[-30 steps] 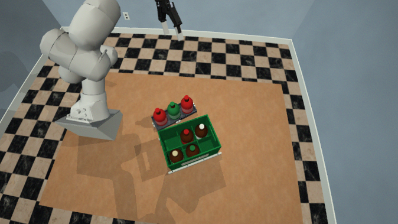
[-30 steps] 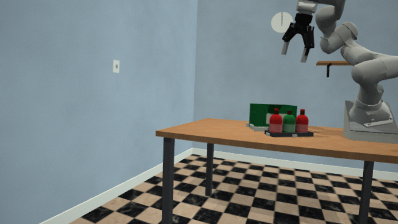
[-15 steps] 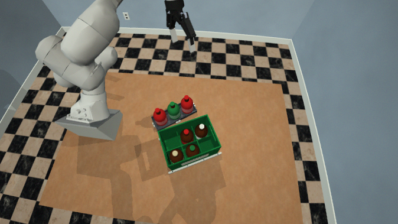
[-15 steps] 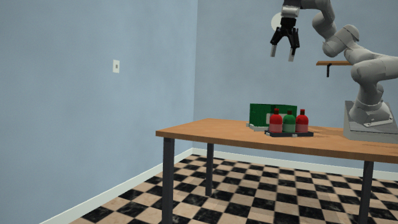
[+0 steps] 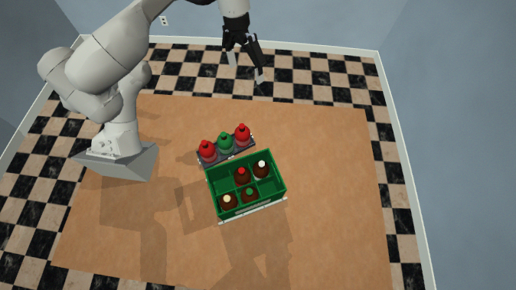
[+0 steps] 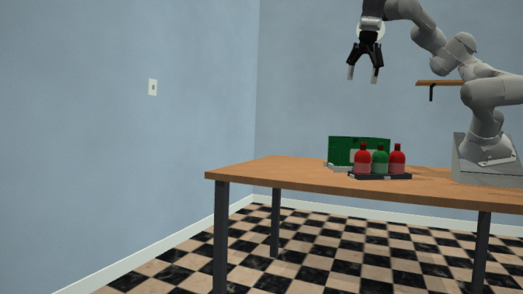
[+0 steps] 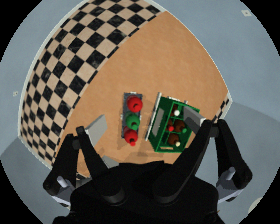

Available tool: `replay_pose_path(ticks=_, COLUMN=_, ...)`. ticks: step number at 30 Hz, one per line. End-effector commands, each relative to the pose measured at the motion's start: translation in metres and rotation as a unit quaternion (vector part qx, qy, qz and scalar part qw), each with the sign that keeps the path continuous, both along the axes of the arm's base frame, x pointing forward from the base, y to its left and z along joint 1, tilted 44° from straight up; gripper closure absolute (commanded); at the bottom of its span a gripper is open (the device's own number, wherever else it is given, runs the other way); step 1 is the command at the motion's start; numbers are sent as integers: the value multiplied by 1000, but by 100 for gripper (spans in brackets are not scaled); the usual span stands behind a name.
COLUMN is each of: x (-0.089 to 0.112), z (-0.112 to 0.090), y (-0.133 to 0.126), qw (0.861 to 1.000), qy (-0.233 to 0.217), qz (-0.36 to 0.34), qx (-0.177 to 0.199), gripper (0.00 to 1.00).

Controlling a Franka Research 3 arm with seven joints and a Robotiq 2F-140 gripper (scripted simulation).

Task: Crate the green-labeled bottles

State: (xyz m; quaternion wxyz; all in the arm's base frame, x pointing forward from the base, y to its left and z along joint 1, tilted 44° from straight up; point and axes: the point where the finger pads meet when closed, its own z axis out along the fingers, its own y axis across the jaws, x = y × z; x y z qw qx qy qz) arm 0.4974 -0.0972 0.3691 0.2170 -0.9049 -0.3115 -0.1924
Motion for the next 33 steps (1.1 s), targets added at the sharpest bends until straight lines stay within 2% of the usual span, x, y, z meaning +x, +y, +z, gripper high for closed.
replay_pose_path(ticks=1, x=6, z=2, y=-1, qw=998, qy=-42, qz=51, qx=2, gripper=0)
replay_pose_path(ticks=2, x=6, z=2, y=-1, qw=998, qy=-42, qz=51, qx=2, gripper=0)
replay_pose_path(ticks=3, x=19, z=-25, y=-20, qw=997, qy=-47, qz=67, qx=13, gripper=0)
replay_pose_path(ticks=8, x=19, z=-25, y=-20, qw=997, qy=-47, qz=67, qx=13, gripper=0)
replay_pose_path(ticks=9, x=30, z=-54, y=-38, qw=995, qy=-52, qz=82, qx=23, gripper=0)
replay_pose_path(ticks=14, x=30, z=-54, y=-38, qw=995, qy=-52, qz=82, qx=23, gripper=0)
replay_pose_path(ticks=15, x=39, z=-84, y=-54, qw=993, qy=-57, qz=96, qx=32, gripper=0)
replay_pose_path(ticks=20, x=39, z=-84, y=-54, qw=993, qy=-57, qz=96, qx=32, gripper=0)
replay_pose_path(ticks=21, x=45, z=-115, y=-68, qw=991, qy=-61, qz=109, qx=39, gripper=0)
replay_pose_path(ticks=25, x=45, z=-115, y=-68, qw=991, qy=-61, qz=109, qx=39, gripper=0)
replay_pose_path(ticks=26, x=50, z=-145, y=-80, qw=989, qy=-65, qz=122, qx=45, gripper=0)
replay_pose_path(ticks=29, x=50, z=-145, y=-80, qw=989, qy=-65, qz=122, qx=45, gripper=0)
replay_pose_path(ticks=30, x=52, z=-175, y=-90, qw=988, qy=-68, qz=133, qx=49, gripper=0)
replay_pose_path(ticks=33, x=52, z=-175, y=-90, qw=988, qy=-68, qz=133, qx=49, gripper=0)
